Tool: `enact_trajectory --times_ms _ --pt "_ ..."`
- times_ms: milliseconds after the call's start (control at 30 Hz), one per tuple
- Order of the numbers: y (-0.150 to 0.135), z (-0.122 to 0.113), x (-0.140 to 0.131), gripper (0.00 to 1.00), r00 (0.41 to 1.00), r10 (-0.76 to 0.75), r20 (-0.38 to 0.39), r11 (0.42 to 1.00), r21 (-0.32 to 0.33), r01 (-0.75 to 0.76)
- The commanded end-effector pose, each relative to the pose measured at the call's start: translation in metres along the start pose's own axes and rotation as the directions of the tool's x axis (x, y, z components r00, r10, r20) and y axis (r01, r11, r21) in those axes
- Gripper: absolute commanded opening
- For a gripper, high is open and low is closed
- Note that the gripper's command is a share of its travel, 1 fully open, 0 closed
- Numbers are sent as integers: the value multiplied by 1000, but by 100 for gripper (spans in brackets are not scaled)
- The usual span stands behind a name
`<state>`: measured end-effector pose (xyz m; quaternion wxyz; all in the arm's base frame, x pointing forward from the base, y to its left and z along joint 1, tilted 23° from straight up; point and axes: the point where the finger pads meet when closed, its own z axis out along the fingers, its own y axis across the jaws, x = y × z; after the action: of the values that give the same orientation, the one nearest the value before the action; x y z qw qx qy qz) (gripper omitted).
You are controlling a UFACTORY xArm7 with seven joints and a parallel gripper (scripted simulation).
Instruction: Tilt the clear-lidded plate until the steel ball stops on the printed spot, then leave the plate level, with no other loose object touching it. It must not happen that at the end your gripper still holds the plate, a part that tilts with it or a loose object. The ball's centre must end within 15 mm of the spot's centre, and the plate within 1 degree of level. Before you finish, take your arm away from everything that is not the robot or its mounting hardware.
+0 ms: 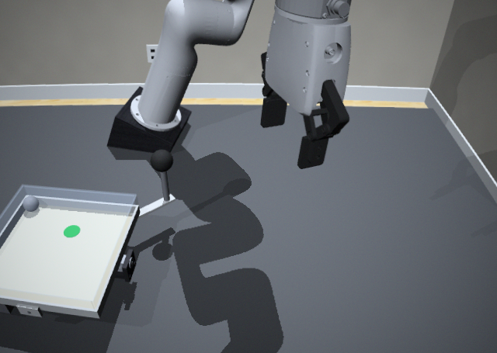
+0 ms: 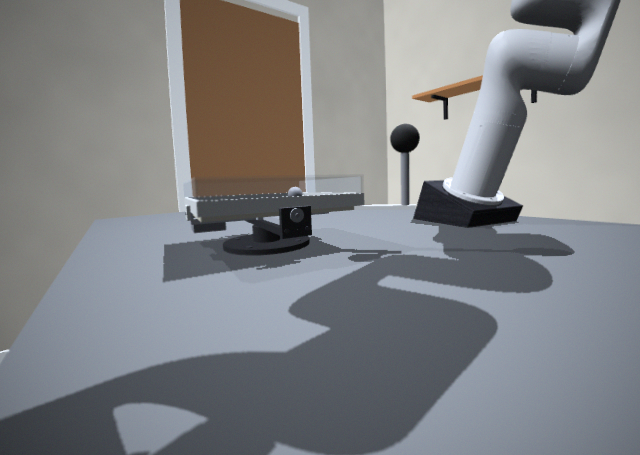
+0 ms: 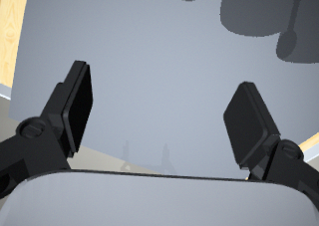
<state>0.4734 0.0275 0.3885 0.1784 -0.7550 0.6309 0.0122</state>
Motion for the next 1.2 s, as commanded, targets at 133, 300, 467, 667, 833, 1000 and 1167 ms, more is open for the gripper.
enact_trajectory --times_ms 133,300,467,667,833,1000,1167 --pt "36 12 30 100 977 215 0 977 -6 -215" --pt "56 20 44 100 946 323 0 946 -12 -323" --pt "72 27 54 100 913 408 0 913 -16 -408" --pt "105 41 70 100 832 556 0 831 -25 -555" --pt "130 53 80 100 752 659 0 751 -33 -659" --pt "156 66 88 100 663 749 -1 662 -42 -748" --pt "177 77 92 100 581 814 -2 580 -49 -813"
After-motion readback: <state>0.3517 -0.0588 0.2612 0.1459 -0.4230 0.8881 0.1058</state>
